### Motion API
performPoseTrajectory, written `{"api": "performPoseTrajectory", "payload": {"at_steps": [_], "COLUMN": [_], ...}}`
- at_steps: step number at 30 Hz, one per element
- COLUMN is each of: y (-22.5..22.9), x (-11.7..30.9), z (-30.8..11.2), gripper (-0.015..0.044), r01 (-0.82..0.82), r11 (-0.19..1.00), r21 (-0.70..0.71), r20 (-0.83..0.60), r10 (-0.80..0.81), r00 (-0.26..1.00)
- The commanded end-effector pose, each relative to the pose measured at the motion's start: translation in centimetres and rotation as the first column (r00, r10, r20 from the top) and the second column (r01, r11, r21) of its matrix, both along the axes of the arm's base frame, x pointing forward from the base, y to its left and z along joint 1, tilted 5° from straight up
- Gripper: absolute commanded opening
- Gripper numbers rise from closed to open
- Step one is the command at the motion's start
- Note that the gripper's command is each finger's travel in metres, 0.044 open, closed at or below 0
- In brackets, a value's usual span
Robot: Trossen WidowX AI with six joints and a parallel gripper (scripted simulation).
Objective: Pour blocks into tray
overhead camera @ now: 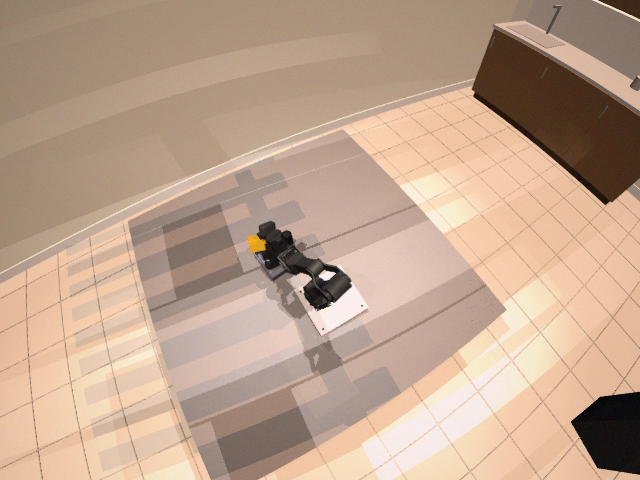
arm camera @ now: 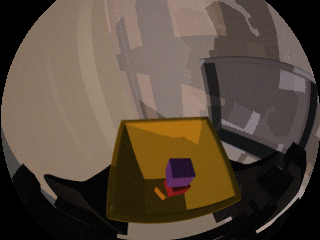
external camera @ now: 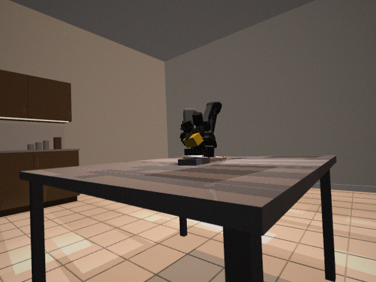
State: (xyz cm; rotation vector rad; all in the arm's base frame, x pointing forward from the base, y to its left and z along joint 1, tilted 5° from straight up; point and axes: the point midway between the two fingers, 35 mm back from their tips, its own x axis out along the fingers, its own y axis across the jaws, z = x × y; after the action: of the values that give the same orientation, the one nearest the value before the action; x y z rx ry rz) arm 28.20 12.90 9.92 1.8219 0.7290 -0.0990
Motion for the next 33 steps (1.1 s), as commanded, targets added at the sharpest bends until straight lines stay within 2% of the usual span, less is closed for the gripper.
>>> {"api": "performPoseTrajectory", "payload": {"at_steps": [1,17,33], "y": [-0.05,0.03,0.12], "x": [0.06,0.10,0.14], "z": [0.00,-0.10,-0.19], "gripper": [0.0000,0.0000,0.0000], "r01": [0.043,0.211,0.394], "r11": [0.996,0.921,0.757], "r21": [0.071,0.327,0.521], "r20": [-0.037,-0.211,-0.400], "r10": [-0.041,-0.146,-0.192], "r00": [0.998,0.966,0.896]}}
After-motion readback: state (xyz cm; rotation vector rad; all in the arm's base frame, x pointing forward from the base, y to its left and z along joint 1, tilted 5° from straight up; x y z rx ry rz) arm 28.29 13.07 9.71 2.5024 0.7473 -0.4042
